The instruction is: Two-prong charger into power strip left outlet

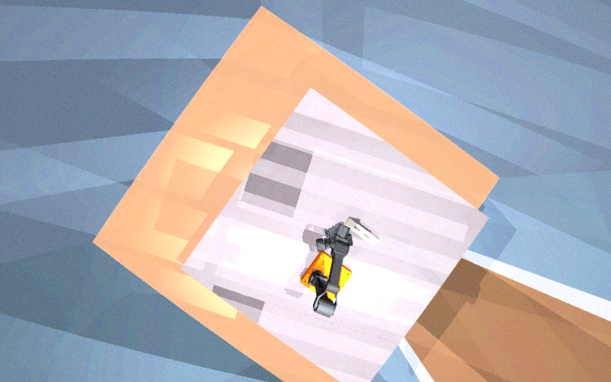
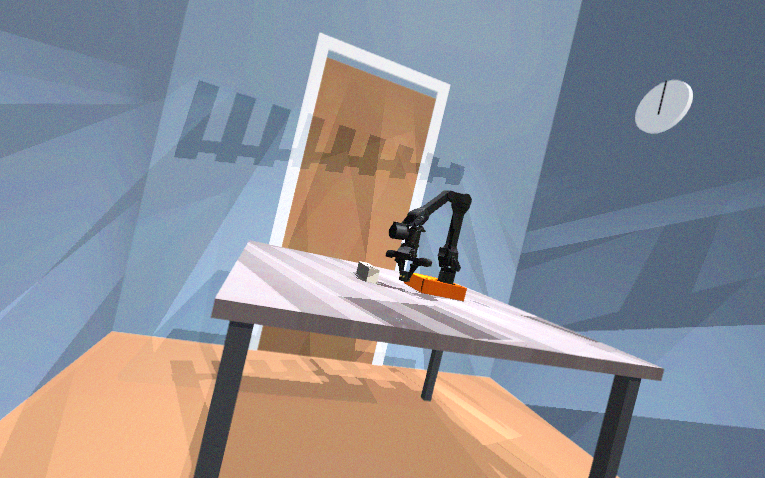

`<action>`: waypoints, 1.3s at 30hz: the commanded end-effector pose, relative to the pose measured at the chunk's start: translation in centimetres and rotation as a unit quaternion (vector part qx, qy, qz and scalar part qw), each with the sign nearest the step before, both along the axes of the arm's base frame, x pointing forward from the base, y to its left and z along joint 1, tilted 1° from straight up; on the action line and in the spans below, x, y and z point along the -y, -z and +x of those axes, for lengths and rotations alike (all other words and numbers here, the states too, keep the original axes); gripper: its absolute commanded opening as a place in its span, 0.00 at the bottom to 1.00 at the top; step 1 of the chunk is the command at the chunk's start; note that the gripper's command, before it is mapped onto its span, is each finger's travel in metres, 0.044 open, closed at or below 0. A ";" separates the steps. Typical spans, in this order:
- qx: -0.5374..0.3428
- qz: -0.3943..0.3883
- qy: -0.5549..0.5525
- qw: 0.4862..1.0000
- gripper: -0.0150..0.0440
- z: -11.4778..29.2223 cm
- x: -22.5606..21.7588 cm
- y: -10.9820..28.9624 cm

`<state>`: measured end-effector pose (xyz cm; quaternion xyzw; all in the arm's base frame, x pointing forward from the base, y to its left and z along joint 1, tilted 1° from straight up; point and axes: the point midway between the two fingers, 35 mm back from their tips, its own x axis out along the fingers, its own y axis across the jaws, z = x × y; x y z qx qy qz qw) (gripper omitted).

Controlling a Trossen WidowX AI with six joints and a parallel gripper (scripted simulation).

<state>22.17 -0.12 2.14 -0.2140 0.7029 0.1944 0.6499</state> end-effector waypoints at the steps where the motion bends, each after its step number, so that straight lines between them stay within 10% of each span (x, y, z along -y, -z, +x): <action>1: 0.007 -0.002 -0.002 1.000 0.25 -0.1 0.1 -2.0; 39: 0.014 -0.003 0.274 0.961 0.25 -0.2 5.0 1.0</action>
